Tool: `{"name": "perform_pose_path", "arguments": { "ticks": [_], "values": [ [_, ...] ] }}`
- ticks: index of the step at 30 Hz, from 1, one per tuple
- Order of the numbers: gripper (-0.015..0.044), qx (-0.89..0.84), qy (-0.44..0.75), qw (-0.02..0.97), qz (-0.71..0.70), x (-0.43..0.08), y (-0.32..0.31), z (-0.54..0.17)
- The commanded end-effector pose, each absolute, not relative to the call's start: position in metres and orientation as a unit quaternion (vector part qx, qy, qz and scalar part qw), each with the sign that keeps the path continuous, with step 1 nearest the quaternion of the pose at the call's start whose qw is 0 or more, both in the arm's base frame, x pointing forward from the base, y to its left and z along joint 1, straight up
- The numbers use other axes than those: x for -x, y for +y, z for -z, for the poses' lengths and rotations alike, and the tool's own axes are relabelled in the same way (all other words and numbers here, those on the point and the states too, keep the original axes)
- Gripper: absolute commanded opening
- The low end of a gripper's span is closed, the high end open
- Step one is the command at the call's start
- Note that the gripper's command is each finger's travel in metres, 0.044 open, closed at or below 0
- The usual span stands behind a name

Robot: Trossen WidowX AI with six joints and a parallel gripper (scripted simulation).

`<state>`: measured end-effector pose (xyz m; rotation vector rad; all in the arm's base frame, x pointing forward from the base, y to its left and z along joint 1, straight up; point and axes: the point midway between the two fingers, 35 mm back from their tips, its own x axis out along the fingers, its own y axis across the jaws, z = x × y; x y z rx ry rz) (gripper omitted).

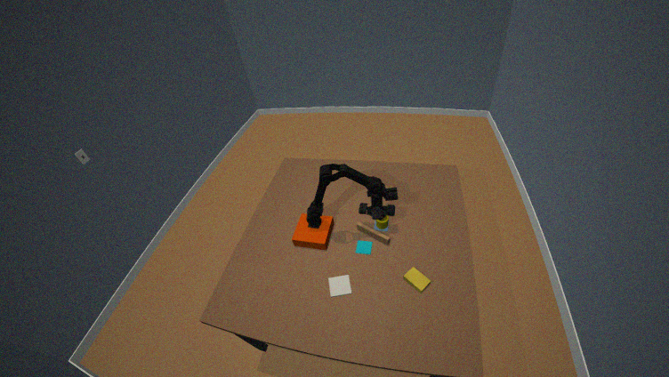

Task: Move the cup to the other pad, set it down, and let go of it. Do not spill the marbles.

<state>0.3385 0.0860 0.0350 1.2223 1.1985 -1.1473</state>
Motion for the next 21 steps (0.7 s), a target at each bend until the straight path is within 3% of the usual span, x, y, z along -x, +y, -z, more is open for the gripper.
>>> {"name": "perform_pose_path", "arguments": {
  "ticks": [1, 17, 21],
  "values": [
    [0.0167, -0.505, 0.500, 0.512, 0.483, -0.3364, 0.0848, -0.0226],
    [0.0167, -0.505, 0.500, 0.512, 0.483, -0.3362, 0.0847, -0.0186],
    [0.0140, -0.506, 0.501, 0.512, 0.481, -0.3363, 0.0852, -0.0206]
  ]
}}
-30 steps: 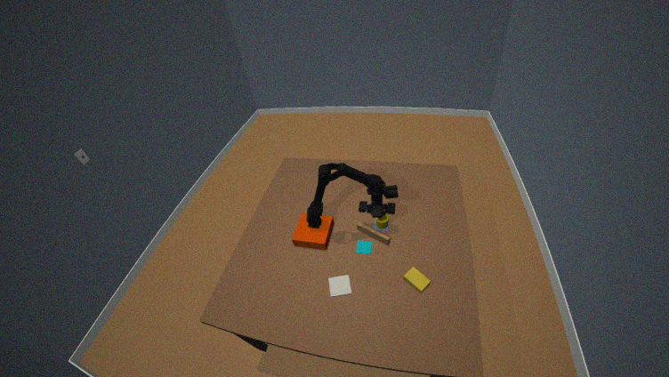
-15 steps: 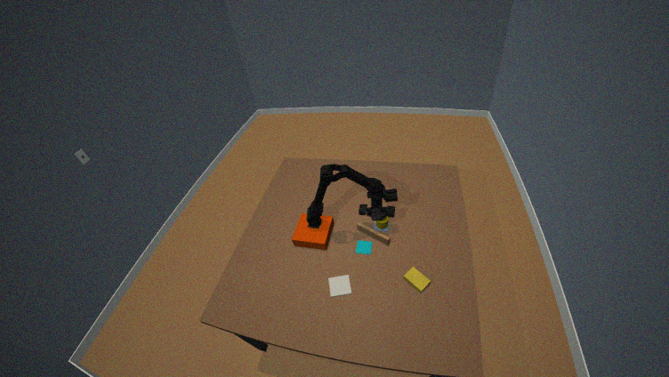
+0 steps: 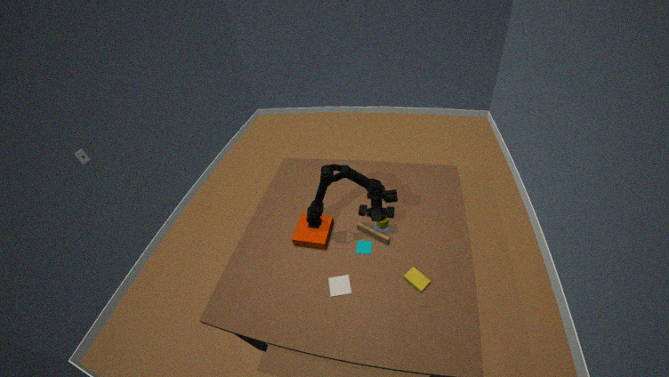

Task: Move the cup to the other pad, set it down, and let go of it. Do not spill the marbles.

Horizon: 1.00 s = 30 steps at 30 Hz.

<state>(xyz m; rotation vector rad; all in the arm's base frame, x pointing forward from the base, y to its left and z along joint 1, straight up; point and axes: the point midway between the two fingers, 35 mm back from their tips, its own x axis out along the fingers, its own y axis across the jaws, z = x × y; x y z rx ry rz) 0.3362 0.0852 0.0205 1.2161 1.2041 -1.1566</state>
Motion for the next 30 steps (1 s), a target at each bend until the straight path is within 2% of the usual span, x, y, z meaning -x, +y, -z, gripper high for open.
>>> {"name": "perform_pose_path", "arguments": {
  "ticks": [1, 21, 30],
  "values": [
    [0.0133, -0.506, 0.501, 0.512, 0.481, -0.336, 0.085, -0.021],
    [0.0000, -0.506, 0.501, 0.512, 0.481, -0.336, 0.085, -0.021],
    [0.0000, -0.505, 0.500, 0.512, 0.481, -0.337, 0.086, -0.045]
  ]
}}
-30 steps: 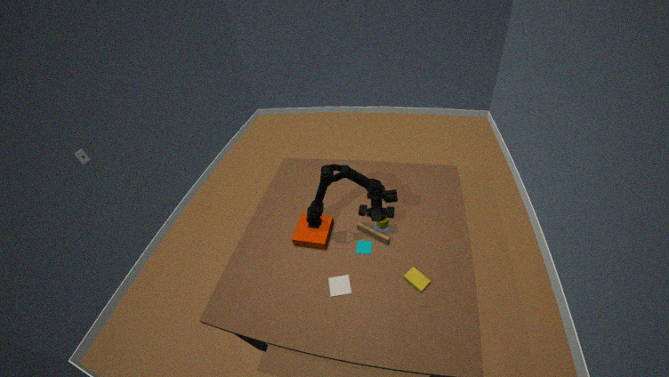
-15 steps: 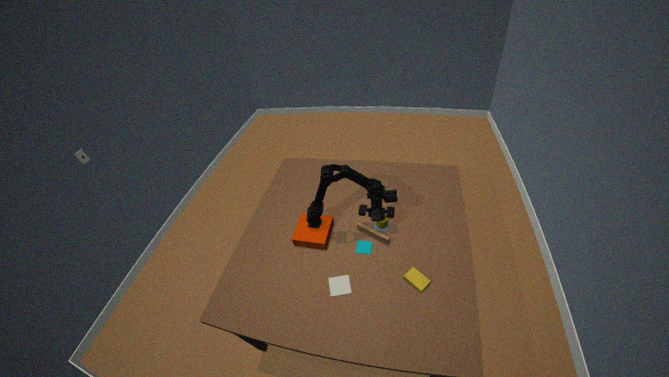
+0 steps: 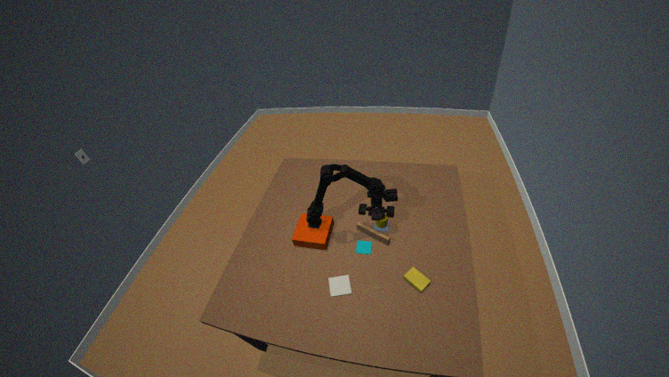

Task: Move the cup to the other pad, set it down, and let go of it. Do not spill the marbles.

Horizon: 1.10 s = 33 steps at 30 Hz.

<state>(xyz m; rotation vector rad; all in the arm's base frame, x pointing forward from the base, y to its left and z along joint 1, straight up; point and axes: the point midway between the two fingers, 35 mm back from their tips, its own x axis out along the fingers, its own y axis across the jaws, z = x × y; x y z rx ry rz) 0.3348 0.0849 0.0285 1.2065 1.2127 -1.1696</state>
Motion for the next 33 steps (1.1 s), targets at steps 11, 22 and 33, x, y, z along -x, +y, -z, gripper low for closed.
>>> {"name": "perform_pose_path", "arguments": {
  "ticks": [11, 22, 33],
  "values": [
    [0.0000, -0.505, 0.500, 0.512, 0.482, -0.336, 0.085, -0.086],
    [0.0000, -0.505, 0.500, 0.512, 0.483, -0.334, 0.086, -0.097],
    [0.0000, -0.503, 0.502, 0.511, 0.483, -0.334, 0.086, -0.094]
  ]
}}
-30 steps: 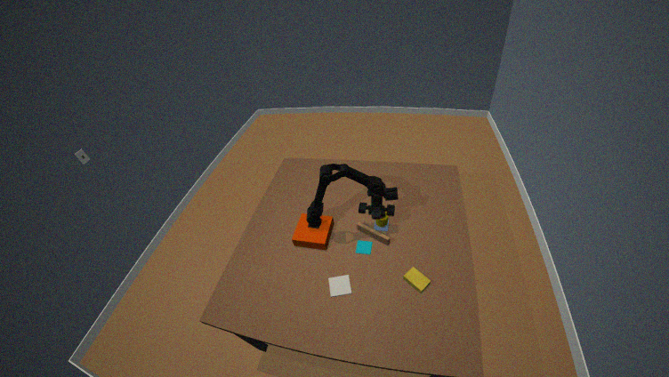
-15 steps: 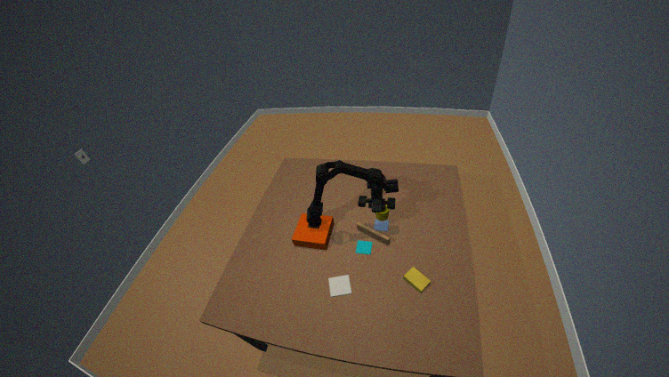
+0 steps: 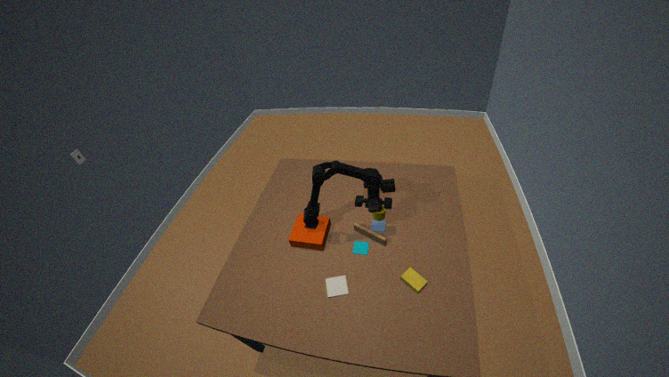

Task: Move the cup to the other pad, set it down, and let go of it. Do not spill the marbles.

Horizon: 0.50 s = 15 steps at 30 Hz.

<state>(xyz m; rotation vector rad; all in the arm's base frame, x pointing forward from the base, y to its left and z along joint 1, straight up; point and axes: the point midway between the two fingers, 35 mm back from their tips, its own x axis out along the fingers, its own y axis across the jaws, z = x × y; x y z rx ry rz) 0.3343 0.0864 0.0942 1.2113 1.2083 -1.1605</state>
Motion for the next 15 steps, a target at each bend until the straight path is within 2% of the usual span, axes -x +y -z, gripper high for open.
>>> {"name": "perform_pose_path", "arguments": {
  "ticks": [1, 15],
  "values": [
    [0.0000, -0.503, 0.502, 0.511, 0.483, -0.334, 0.086, -0.094],
    [0.0000, -0.503, 0.501, 0.512, 0.483, -0.328, 0.071, -0.094]
  ]
}}
